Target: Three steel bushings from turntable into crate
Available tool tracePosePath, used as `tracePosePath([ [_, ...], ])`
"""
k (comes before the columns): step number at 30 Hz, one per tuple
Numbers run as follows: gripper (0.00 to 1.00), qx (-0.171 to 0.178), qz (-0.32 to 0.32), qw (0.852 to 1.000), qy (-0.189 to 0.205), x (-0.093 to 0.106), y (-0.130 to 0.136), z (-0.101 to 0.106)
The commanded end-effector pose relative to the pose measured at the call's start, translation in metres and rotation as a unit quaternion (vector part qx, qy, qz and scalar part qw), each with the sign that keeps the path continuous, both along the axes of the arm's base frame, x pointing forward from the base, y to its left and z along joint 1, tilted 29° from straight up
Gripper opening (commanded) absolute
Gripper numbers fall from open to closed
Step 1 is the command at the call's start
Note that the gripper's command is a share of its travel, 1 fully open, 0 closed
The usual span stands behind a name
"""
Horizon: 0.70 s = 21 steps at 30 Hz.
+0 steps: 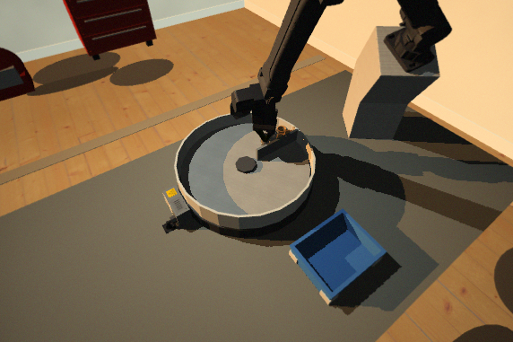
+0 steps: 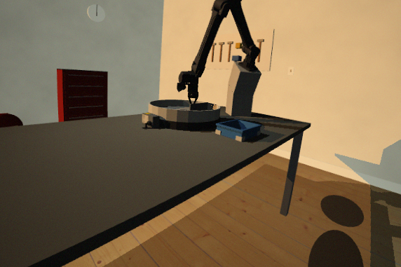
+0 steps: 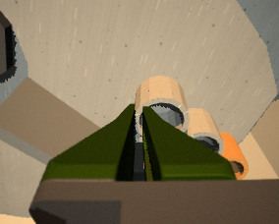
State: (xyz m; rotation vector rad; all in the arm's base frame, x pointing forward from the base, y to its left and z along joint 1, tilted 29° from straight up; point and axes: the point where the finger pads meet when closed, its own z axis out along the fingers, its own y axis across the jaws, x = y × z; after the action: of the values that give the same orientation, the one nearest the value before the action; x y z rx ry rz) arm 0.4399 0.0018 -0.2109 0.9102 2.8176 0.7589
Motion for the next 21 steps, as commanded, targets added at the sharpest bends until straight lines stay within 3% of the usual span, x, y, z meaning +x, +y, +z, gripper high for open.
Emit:
tracePosePath([
  [1, 0.00, 0.001, -0.011, 1.000, -0.005, 0.003, -0.010, 0.011],
  [21, 0.00, 0.000, -0.006, 1.000, -0.006, -0.015, -0.038, 0.068],
])
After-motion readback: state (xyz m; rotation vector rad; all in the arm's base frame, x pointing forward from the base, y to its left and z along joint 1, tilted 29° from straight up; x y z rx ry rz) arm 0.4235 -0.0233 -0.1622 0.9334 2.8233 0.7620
